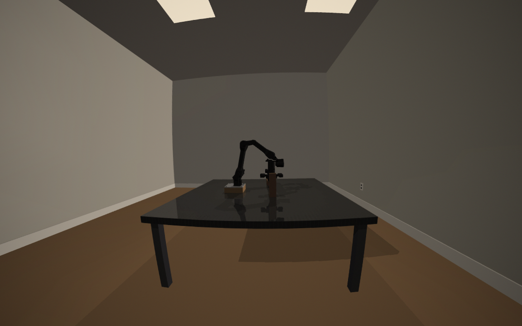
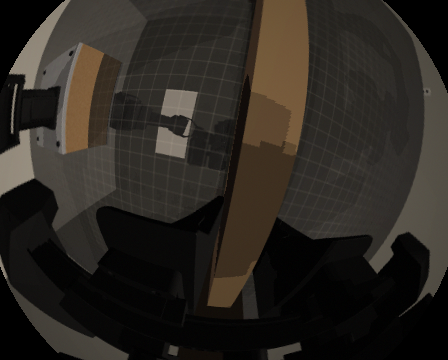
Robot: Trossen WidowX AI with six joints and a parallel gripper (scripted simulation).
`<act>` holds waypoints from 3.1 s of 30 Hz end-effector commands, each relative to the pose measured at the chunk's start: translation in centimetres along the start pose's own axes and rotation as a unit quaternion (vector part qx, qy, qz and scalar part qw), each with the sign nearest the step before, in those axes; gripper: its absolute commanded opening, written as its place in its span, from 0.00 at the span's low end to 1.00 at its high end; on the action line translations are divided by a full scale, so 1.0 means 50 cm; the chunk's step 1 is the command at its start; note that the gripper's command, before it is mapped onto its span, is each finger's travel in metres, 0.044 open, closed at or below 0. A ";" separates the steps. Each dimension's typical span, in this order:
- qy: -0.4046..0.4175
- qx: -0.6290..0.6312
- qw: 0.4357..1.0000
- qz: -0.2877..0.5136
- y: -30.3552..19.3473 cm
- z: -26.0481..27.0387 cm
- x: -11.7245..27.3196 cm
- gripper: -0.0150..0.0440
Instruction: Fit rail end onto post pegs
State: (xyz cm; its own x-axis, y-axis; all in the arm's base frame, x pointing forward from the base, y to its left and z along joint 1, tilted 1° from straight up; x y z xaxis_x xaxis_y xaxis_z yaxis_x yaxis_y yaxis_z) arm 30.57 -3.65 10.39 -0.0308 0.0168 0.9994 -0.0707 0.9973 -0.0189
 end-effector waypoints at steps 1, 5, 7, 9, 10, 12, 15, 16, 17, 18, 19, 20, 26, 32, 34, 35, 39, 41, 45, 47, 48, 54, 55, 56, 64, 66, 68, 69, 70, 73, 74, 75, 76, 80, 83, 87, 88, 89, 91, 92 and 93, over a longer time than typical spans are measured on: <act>-0.002 0.001 1.000 0.001 -0.004 -0.002 0.002 0.25; -0.002 0.001 1.000 0.001 -0.006 -0.002 0.001 0.25; -0.002 0.001 1.000 0.001 -0.008 -0.002 0.001 0.25; -0.002 0.001 1.000 0.001 -0.009 -0.002 0.001 0.25; -0.002 0.001 1.000 0.001 -0.009 -0.002 0.001 0.25; -0.002 0.001 1.000 0.001 -0.011 -0.002 0.001 0.25; -0.002 0.001 1.000 0.001 -0.012 -0.002 0.002 0.25; -0.002 0.001 1.000 0.001 -0.013 -0.002 0.002 0.25; -0.002 0.001 1.000 0.001 -0.014 -0.002 0.002 0.25; -0.002 0.001 1.000 0.001 -0.014 -0.002 0.002 0.25; -0.002 0.001 1.000 0.001 -0.015 -0.003 0.002 0.25; -0.002 0.001 1.000 0.001 -0.016 -0.003 0.003 0.25; -0.002 0.001 1.000 0.001 -0.019 -0.003 0.003 0.25; -0.002 0.001 1.000 0.001 -0.023 -0.003 0.003 0.25; -0.002 0.001 1.000 0.001 -0.024 -0.003 0.003 0.25; -0.002 0.001 1.000 0.001 -0.024 -0.003 0.003 0.25; -0.002 0.001 1.000 0.002 -0.027 -0.004 0.003 0.25; -0.002 0.001 1.000 0.002 -0.028 -0.004 0.003 0.25; -0.002 0.001 1.000 0.002 -0.030 -0.004 0.002 0.25; -0.002 0.001 1.000 0.002 -0.032 -0.004 0.002 0.25; -0.002 0.001 1.000 0.002 -0.032 -0.004 0.002 0.25; -0.002 0.001 1.000 0.002 -0.036 -0.004 0.002 0.25; -0.002 0.001 1.000 0.002 -0.037 -0.004 0.003 0.25; -0.002 0.001 1.000 0.002 -0.037 -0.004 0.003 0.25; -0.002 0.001 1.000 0.002 -0.042 -0.005 0.003 0.25; -0.002 0.001 1.000 0.002 -0.043 -0.005 0.004 0.25; -0.002 0.001 1.000 0.002 -0.044 -0.005 0.004 0.25; -0.002 0.001 1.000 0.002 -0.044 -0.005 0.004 0.25; -0.002 0.001 1.000 0.002 -0.044 -0.005 0.004 0.25; 0.000 0.001 1.000 -0.001 -0.037 -0.003 0.000 0.34; 0.000 0.001 1.000 -0.001 -0.037 -0.003 0.000 0.39; 0.000 0.001 1.000 -0.001 -0.037 -0.003 0.000 0.43; 0.000 0.001 1.000 -0.001 -0.037 -0.003 0.000 0.48; 0.000 0.001 1.000 -0.001 -0.037 -0.003 0.000 0.65; 0.000 0.001 1.000 -0.001 -0.037 -0.003 0.000 0.79; 0.000 0.001 1.000 -0.001 -0.037 -0.003 0.000 0.97; 0.000 0.001 1.000 -0.001 -0.037 -0.003 0.000 1.00; 0.000 0.001 1.000 -0.001 -0.037 -0.003 0.000 1.00; 0.000 0.001 1.000 -0.001 -0.037 -0.003 0.000 1.00; 0.000 0.001 1.000 -0.001 -0.037 -0.003 0.000 1.00; 0.000 0.001 1.000 -0.001 -0.037 -0.003 0.000 1.00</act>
State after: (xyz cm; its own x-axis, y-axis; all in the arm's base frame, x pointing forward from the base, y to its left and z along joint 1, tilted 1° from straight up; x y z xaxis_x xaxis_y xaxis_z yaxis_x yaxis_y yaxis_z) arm 30.85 -5.50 10.44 -0.0289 0.0136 0.9995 -0.0731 0.9972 -0.0157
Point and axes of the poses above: the point midway between the two fingers, 35 mm back from their tips, its own x axis back along the fingers, its own z axis across the jaws, y = z × x, the point moved 5 cm from there along x, back along the fingers, and after that the axes turned 5 degrees about -x, right-handed, at the moved point
